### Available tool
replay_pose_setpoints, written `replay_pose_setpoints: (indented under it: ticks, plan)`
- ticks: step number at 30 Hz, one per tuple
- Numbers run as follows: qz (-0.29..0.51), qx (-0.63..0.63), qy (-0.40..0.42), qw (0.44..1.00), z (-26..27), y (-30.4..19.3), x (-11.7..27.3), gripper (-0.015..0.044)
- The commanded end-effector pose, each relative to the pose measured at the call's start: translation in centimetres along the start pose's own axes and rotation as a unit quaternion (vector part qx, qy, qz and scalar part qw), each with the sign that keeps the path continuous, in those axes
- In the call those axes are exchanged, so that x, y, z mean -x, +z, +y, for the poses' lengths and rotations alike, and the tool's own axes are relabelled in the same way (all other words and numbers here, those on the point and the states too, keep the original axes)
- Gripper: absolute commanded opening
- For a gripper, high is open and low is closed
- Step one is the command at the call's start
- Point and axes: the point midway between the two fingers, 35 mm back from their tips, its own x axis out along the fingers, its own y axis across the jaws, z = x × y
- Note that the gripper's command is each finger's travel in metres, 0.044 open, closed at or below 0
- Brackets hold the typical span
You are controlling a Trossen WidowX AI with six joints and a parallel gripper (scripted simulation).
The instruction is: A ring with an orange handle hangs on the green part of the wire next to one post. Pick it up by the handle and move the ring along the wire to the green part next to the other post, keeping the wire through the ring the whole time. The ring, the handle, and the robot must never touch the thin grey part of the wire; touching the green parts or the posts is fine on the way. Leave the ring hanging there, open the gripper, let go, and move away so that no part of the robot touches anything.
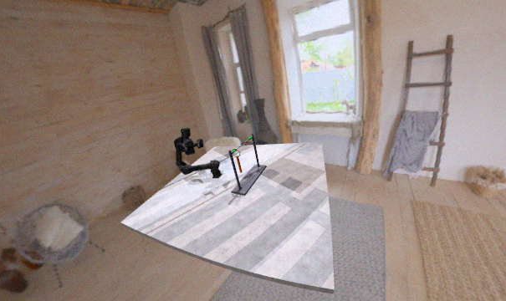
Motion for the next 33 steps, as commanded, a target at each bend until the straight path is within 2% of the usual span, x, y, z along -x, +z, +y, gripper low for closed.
replay_pose_setpoints:
  ticks: [1,9,15,21,27,33]
  plan:
    - [-0.001,-0.004,-0.001,1.000,-0.2,0.0,0.0,0.0374]
    - [-0.046,-0.177,-0.037,0.983,-7.8,-0.7,-1.7,0.0164]
    - [-0.093,-0.323,-0.054,0.940,-12.9,-0.2,-4.5,0.0160]
    - [-0.142,-0.468,-0.060,0.870,-16.6,1.3,-8.1,0.0160]
    - [-0.191,-0.606,-0.056,0.770,-18.9,3.6,-11.8,0.0160]
    - [-0.236,-0.729,-0.044,0.642,-19.9,6.5,-14.9,0.0160]
